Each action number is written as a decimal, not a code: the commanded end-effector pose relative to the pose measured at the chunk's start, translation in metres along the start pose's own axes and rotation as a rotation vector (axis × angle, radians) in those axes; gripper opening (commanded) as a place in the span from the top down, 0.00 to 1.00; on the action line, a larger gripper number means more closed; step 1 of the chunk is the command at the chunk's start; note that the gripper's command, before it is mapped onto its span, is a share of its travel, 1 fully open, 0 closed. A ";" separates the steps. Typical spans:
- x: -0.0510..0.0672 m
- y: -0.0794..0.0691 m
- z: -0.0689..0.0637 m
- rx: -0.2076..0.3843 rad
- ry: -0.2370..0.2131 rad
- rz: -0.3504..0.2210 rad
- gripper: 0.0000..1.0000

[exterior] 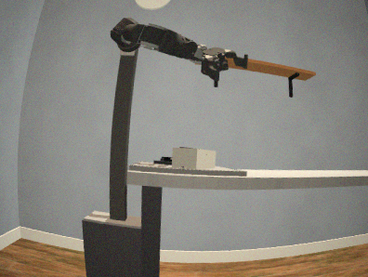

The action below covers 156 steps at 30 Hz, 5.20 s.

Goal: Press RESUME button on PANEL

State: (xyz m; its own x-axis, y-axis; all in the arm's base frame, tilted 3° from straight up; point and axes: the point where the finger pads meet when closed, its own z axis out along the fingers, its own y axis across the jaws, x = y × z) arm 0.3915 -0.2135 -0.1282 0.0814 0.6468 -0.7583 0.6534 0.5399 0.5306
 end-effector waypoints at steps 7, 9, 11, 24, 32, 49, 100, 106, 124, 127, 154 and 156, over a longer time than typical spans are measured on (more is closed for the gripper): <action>-0.001 0.001 0.000 -0.003 -0.002 0.003 0.00; -0.001 0.001 0.000 -0.003 -0.002 0.003 0.00; -0.001 0.001 0.000 -0.003 -0.002 0.003 0.00; -0.001 0.001 0.000 -0.003 -0.002 0.003 0.00; -0.001 0.001 0.000 -0.003 -0.002 0.003 0.00; -0.001 0.001 0.000 -0.003 -0.002 0.003 0.00; 0.092 -0.100 -0.019 0.118 0.655 -0.408 0.00; 0.117 -0.127 -0.023 0.150 0.828 -0.517 0.00; 0.155 -0.165 -0.031 0.188 1.091 -0.678 0.00; 0.155 -0.165 -0.031 0.188 1.091 -0.678 0.00; 0.163 -0.173 -0.032 0.198 1.140 -0.711 0.00; 0.161 -0.170 -0.032 0.196 1.143 -0.710 0.00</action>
State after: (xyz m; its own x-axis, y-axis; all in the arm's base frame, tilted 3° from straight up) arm 0.2676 -0.1836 -0.3311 -0.9161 0.3971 -0.0561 0.3963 0.9178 0.0254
